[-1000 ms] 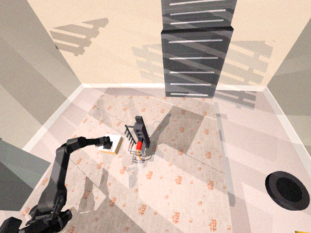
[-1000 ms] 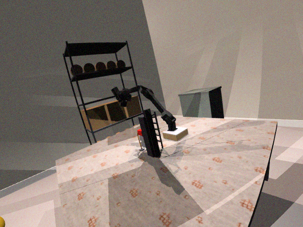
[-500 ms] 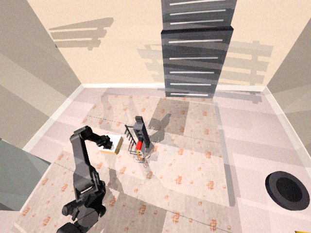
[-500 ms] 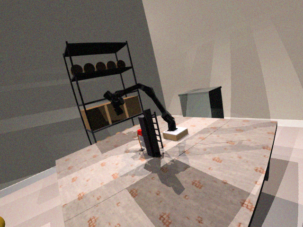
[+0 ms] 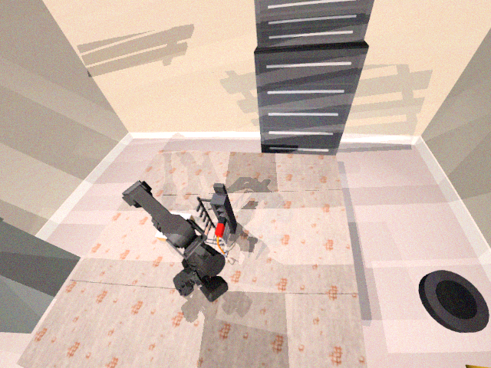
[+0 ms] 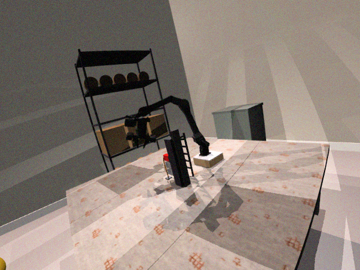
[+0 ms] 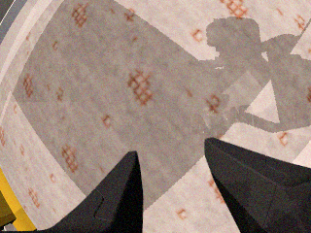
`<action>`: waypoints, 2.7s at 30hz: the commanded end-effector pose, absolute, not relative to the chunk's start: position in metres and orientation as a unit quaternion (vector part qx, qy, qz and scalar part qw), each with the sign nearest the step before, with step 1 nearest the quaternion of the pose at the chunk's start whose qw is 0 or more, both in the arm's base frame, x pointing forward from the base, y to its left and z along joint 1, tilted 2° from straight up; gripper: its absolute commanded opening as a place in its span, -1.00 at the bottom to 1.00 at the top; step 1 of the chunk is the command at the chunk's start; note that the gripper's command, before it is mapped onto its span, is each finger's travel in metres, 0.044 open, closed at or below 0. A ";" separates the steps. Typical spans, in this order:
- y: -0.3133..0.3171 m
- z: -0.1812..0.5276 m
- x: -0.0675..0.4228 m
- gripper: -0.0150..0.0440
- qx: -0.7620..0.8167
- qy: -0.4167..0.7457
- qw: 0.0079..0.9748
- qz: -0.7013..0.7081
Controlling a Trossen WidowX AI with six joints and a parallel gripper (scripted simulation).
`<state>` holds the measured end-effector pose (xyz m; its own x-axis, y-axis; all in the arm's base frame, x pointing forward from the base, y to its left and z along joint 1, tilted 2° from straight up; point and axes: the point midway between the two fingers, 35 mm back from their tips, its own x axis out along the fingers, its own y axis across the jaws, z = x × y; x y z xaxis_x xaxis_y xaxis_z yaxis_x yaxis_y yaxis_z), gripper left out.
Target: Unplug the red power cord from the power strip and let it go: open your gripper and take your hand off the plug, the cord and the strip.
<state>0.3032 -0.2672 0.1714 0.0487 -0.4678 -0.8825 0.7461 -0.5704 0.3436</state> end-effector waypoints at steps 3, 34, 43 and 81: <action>-0.165 0.150 0.303 0.05 0.550 0.338 0.475 -0.599; -0.071 0.143 0.289 0.05 0.522 0.480 0.473 -0.523; -0.057 0.143 0.290 0.05 0.522 0.480 0.473 -0.523; -0.062 0.133 0.290 -0.49 0.520 0.481 0.474 -0.523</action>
